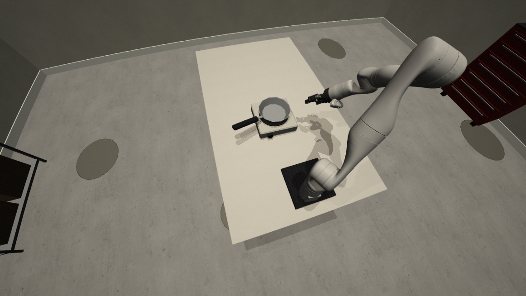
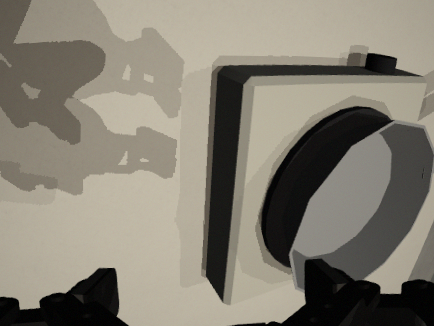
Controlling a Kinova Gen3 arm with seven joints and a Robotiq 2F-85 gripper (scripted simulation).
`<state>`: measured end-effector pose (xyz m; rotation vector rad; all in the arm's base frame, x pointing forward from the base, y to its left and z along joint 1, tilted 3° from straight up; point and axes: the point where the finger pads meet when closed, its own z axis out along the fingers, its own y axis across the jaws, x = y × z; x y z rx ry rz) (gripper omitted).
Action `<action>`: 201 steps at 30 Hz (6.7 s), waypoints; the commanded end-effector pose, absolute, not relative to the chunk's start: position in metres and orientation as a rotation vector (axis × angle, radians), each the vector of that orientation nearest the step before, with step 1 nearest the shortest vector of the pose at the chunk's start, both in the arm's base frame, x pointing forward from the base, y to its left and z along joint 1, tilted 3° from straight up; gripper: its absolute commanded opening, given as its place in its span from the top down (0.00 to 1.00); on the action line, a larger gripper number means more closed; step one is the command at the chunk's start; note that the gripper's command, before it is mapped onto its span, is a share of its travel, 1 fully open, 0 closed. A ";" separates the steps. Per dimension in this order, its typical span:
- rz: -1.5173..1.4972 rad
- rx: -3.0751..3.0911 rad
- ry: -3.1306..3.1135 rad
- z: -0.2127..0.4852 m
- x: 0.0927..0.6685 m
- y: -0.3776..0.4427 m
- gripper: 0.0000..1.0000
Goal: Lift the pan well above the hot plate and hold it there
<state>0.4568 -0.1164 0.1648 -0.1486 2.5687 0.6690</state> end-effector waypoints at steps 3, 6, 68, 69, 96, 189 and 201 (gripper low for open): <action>0.610 -0.508 2.573 0.175 0.456 -0.068 0.00; 0.573 -0.701 2.561 0.179 0.453 -0.046 0.00; -0.019 -2.627 1.613 0.216 0.422 0.209 0.00; -0.019 -2.627 1.613 0.216 0.422 0.209 0.00; -0.015 -2.631 1.610 0.116 0.427 0.214 0.00; -0.015 -2.631 1.611 0.126 0.427 0.213 1.00; -0.016 -2.631 1.612 0.135 0.427 0.213 1.00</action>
